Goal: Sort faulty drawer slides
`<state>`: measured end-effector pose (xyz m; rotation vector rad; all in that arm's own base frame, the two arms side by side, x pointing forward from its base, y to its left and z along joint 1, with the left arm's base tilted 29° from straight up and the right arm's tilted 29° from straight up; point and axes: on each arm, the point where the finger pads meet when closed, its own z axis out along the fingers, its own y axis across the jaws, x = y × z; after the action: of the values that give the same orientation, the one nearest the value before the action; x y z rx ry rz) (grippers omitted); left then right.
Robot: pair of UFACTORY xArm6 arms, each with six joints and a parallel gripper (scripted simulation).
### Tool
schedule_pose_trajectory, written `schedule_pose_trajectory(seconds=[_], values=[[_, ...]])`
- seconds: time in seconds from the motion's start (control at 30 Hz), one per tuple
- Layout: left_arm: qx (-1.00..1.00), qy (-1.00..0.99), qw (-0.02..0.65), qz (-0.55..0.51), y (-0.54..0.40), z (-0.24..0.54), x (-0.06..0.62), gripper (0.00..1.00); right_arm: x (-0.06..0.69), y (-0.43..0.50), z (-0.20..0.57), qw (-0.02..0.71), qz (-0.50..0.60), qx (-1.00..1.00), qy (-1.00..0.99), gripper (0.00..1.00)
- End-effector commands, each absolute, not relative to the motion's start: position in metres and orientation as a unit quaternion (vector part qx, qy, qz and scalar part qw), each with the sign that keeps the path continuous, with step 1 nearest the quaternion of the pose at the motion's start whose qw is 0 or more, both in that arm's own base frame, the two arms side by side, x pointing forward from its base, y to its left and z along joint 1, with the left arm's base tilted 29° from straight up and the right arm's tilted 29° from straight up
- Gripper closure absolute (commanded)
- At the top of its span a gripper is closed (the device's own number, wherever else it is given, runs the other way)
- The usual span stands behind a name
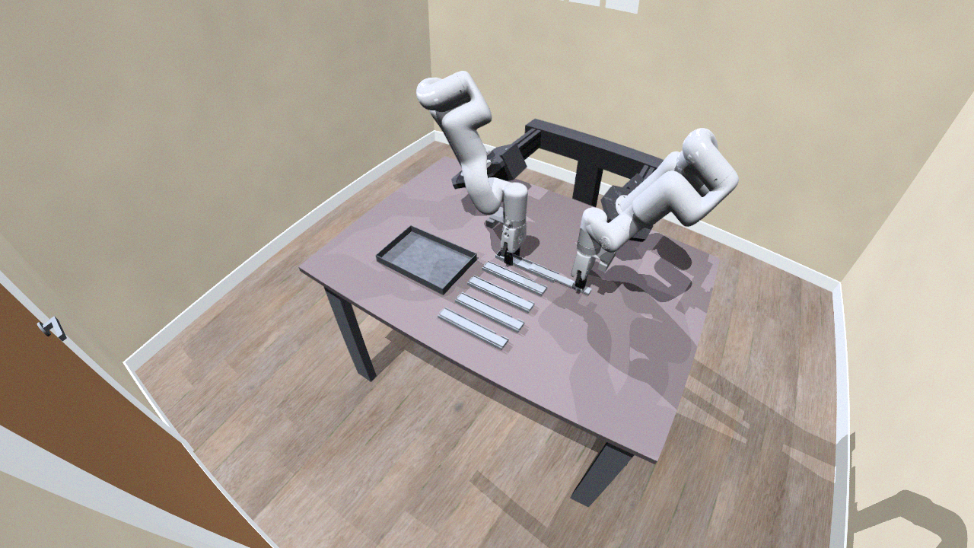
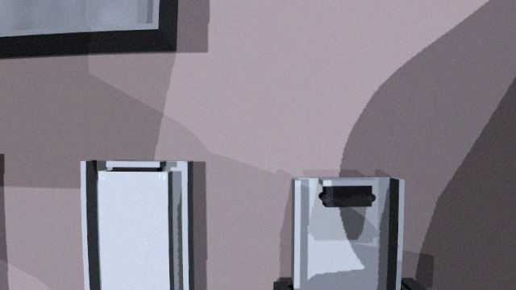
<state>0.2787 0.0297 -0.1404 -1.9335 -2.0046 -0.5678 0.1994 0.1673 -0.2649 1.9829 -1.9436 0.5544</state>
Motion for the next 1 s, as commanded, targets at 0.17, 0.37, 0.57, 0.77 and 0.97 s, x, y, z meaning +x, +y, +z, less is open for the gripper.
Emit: schedule_pose_trajectory(seconds=[0.17, 0.37, 0.57, 0.77, 0.97], values=[[-0.673, -0.697, 0.148, -0.198, 0.027, -0.141, 0.280, 1.00, 0.200, 0.168, -0.265, 0.153, 0.193, 0.692, -0.678, 1.00], [-0.673, -0.697, 0.148, -0.198, 0.026, -0.142, 0.280, 1.00, 0.200, 0.169, -0.265, 0.153, 0.193, 0.692, -0.678, 1.00], [-0.673, -0.697, 0.148, -0.198, 0.021, -0.144, 0.280, 1.00, 0.200, 0.169, -0.265, 0.153, 0.193, 0.692, -0.678, 1.00], [-0.673, -0.697, 0.148, -0.198, 0.016, -0.147, 0.281, 1.00, 0.200, 0.169, -0.265, 0.153, 0.193, 0.692, -0.678, 1.00], [-0.673, -0.697, 0.148, -0.198, 0.007, -0.152, 0.281, 1.00, 0.200, 0.169, -0.265, 0.153, 0.193, 0.692, -0.678, 1.00]])
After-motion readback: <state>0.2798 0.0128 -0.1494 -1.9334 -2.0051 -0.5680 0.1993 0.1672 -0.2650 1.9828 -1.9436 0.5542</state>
